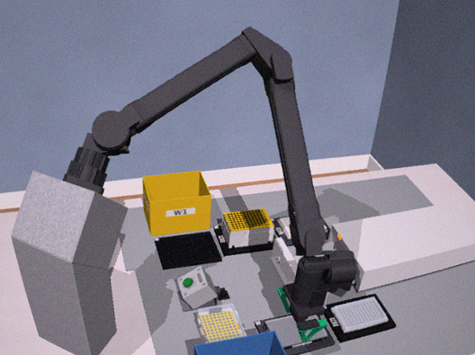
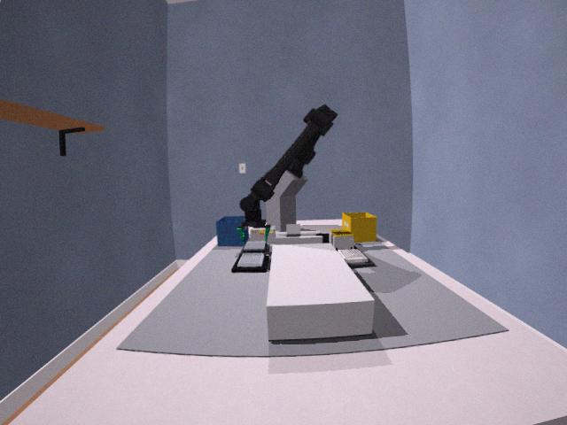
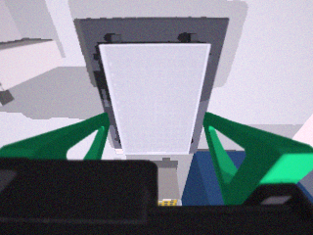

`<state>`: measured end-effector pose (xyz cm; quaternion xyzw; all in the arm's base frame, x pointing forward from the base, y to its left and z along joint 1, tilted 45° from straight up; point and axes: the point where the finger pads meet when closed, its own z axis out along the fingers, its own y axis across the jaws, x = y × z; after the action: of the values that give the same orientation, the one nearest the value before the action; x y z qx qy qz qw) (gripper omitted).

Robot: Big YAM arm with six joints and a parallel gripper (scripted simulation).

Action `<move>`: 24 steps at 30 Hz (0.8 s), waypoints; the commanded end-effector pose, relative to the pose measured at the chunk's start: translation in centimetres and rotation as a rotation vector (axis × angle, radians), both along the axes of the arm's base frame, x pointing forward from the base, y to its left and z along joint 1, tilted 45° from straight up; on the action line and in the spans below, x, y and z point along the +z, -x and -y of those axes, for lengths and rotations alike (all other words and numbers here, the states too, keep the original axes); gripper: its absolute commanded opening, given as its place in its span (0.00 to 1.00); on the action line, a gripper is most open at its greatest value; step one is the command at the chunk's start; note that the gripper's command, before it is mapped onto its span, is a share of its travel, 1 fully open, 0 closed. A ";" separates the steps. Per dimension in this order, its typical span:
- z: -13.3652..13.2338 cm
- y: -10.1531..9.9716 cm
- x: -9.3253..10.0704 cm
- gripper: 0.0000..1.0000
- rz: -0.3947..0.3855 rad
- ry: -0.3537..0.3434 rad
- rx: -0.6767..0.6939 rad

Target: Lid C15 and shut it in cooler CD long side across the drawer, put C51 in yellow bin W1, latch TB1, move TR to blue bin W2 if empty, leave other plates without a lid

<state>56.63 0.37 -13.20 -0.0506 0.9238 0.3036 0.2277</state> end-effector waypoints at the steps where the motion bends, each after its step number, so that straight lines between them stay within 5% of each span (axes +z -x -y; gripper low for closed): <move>1: -0.7 -0.7 -0.3 1.00 0.013 0.003 0.009; 24: -0.8 -0.9 -0.5 1.00 0.012 0.002 0.005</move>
<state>56.66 0.36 -13.20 -0.0497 0.9239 0.3033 0.2280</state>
